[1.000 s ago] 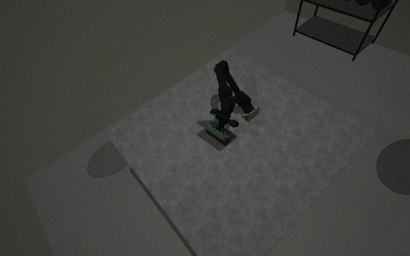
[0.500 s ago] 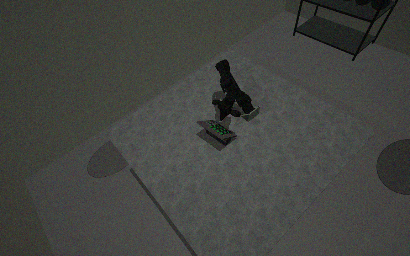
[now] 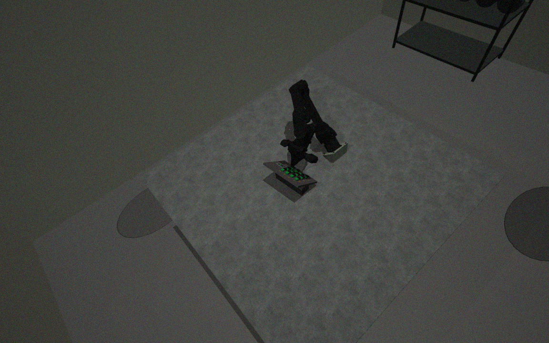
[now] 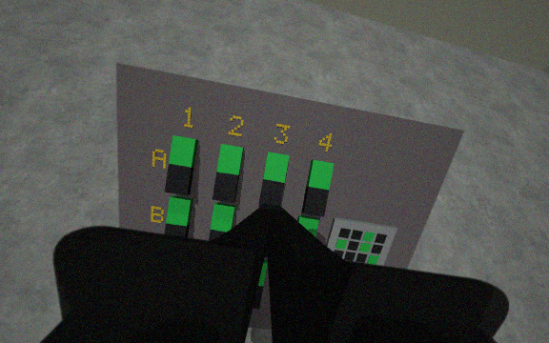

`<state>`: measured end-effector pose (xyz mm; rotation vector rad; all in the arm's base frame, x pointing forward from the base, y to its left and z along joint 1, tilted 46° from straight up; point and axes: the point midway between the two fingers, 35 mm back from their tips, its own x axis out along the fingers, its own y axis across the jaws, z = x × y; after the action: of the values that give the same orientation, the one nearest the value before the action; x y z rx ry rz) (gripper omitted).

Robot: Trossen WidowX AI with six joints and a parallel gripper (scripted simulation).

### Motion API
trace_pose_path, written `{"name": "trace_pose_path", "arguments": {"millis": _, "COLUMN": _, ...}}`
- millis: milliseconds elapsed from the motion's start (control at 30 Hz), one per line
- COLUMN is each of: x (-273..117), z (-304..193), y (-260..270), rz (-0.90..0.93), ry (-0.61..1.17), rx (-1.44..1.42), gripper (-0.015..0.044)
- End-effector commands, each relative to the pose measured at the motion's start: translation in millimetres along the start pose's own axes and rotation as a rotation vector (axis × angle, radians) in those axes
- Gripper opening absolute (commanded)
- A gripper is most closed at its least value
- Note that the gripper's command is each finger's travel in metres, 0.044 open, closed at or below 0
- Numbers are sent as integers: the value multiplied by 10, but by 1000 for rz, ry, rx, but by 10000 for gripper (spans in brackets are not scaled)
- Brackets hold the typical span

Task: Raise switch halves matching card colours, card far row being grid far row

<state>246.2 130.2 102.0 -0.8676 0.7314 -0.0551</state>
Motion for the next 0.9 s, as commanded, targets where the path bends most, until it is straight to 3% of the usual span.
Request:
{"name": "trace_pose_path", "arguments": {"millis": 0, "x": 69, "z": -13, "y": -11, "rz": 1, "ry": -4, "rx": -1, "gripper": 0}}
{"name": "trace_pose_path", "arguments": {"millis": 867, "x": 211, "z": -14, "y": -10, "rz": 1, "ry": -4, "rx": -1, "gripper": 0}}
